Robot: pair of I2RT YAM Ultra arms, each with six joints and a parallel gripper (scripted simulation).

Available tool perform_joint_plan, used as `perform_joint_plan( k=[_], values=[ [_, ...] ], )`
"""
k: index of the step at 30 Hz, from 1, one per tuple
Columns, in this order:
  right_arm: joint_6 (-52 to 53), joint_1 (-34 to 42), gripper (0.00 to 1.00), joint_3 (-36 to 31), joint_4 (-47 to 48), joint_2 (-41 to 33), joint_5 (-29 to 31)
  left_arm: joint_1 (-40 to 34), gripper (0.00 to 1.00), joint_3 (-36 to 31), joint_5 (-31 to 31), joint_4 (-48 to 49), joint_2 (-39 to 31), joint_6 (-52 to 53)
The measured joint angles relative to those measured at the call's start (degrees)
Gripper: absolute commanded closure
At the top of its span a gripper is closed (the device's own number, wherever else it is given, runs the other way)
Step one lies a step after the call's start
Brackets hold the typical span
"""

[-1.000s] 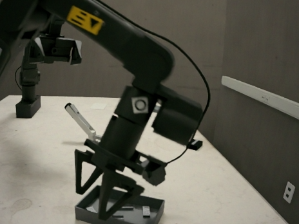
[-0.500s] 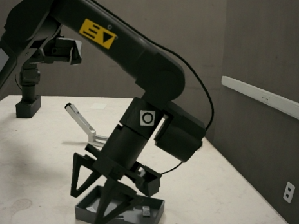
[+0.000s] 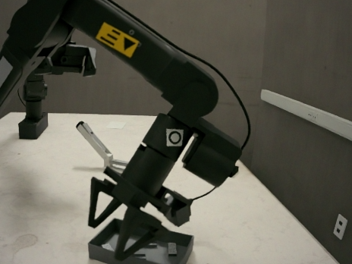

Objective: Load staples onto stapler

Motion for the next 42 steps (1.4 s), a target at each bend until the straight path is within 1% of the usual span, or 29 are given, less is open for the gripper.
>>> perform_joint_plan(
  k=[5,15,19,24,31,42],
  values=[
    [0.74,2.86,0.0,0.0,0.17,0.0,-1.31,0.0,0.0,0.0,0.0,0.0,0.0,0.0],
    [0.52,2.95,0.0,0.0,0.44,0.0,-1.44,0.0,0.0,0.0,0.0,0.0,0.0,0.0],
    [-3.74,2.95,0.0,0.48,1.68,0.04,0.04,0.0,0.0,0.0,0.0,0.0,0.0,0.0],
    [-11.52,2.95,0.0,4.07,3.96,0.02,3.23,0.0,0.0,0.0,0.0,0.0,0.0,0.0],
    [-20.98,2.95,0.0,6.71,6.8,1.25,6.27,0.0,0.0,0.0,0.0,0.0,0.0,0.0],
    [-24.02,2.67,0.0,6.8,7.28,2.12,6.51,0.0,0.0,0.0,0.0,0.0,0.0,0.0]
  ],
)
